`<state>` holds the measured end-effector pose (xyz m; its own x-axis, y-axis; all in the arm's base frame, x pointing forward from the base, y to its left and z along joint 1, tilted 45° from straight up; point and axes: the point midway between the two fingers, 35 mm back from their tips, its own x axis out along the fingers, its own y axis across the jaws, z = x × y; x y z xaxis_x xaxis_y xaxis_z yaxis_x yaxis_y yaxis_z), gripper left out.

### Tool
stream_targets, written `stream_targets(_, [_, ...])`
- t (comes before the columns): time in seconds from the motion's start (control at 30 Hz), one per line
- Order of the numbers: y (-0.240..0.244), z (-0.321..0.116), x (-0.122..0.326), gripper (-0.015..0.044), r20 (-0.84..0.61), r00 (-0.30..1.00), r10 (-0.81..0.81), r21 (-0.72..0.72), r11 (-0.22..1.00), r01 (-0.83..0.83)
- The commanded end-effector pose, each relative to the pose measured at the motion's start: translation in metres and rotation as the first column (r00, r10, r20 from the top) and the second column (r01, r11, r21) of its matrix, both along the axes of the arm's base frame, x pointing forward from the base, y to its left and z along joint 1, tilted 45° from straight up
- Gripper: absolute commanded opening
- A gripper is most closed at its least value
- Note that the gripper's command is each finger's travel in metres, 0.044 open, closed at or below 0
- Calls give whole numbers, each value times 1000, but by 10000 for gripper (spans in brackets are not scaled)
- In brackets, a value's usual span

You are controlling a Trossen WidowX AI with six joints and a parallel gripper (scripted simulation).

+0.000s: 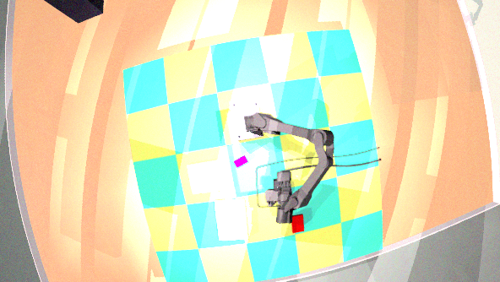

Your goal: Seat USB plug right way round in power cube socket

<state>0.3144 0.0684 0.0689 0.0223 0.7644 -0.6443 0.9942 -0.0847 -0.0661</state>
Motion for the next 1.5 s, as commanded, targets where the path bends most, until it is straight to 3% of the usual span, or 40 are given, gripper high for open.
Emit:
stream_targets(0.0, [1, 0, 0, 0, -2, 1000, -4, 5, 1000, 4])
stream_targets(1.47, [5, -4, 0, 0, -1, 1000, -4, 5, 1000, 4])
